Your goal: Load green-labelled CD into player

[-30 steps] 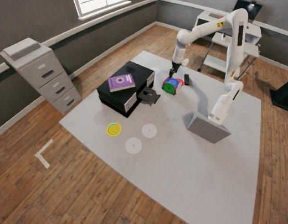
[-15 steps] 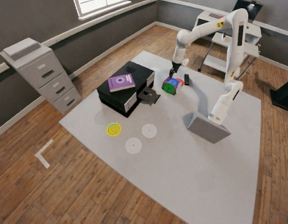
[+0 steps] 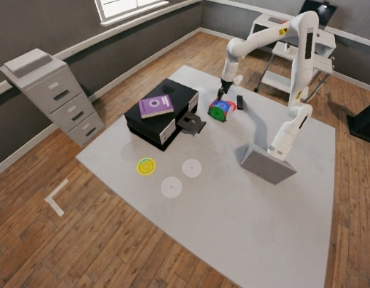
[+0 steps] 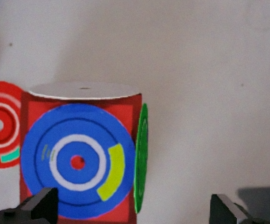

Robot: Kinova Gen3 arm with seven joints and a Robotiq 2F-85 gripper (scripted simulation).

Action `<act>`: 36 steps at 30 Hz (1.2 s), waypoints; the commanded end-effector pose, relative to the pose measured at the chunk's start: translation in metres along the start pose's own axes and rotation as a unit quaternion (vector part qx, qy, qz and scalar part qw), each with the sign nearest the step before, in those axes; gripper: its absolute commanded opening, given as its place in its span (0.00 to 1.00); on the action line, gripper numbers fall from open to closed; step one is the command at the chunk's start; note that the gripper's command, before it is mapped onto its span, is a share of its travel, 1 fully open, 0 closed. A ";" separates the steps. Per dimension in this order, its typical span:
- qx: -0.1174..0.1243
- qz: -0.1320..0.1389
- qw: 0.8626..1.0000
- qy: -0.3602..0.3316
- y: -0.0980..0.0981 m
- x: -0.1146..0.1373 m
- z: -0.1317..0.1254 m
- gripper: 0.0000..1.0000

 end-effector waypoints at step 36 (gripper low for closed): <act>-0.060 0.003 0.998 -0.001 -0.074 -0.001 -0.003 0.16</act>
Point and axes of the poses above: the point where the finger pads meet when closed, its own y axis back along the fingers, its own z axis across the jaws, x = y × z, the point moved 1 cm from there along y, back along the fingers, and after that the axes turned 4 degrees about -y, right-handed, at the moved point
